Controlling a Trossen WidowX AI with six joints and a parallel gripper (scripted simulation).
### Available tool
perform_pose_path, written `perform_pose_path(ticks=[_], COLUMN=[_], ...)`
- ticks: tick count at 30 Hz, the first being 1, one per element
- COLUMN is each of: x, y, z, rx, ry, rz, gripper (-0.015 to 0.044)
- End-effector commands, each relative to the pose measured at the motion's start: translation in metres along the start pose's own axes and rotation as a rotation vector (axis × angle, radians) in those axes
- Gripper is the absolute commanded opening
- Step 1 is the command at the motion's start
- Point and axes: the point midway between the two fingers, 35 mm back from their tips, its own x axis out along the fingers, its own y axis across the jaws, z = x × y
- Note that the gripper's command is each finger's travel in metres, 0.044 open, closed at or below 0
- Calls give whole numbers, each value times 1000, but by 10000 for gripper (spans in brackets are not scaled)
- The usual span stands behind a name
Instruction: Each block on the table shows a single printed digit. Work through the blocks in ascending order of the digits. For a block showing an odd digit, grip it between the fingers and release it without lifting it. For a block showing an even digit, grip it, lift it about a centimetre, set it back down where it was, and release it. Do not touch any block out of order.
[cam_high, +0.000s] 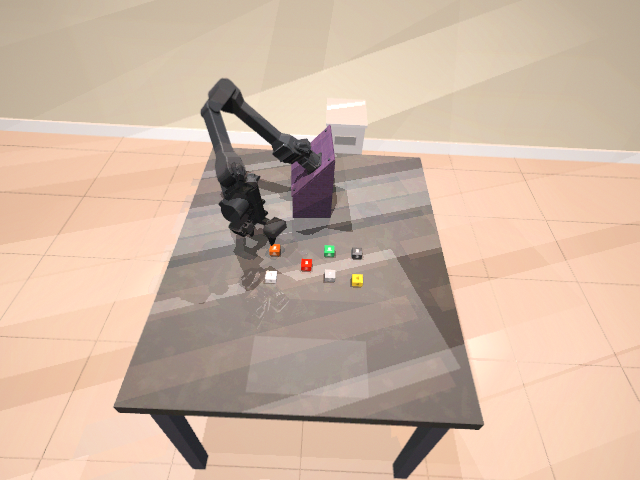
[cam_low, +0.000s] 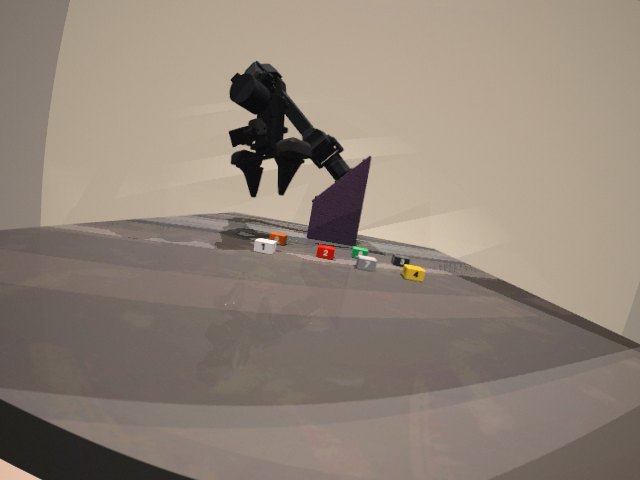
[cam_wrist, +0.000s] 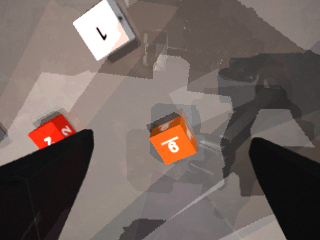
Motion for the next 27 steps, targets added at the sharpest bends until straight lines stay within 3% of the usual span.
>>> perform_pose_path(ticks=[1, 6, 27], x=[-12, -25, -25], y=[15, 21, 22], z=[-35, -57, -57], rx=[-328, -588, -592], ry=[35, 35, 35], rz=[-83, -155, -156], gripper=[400, 400, 400])
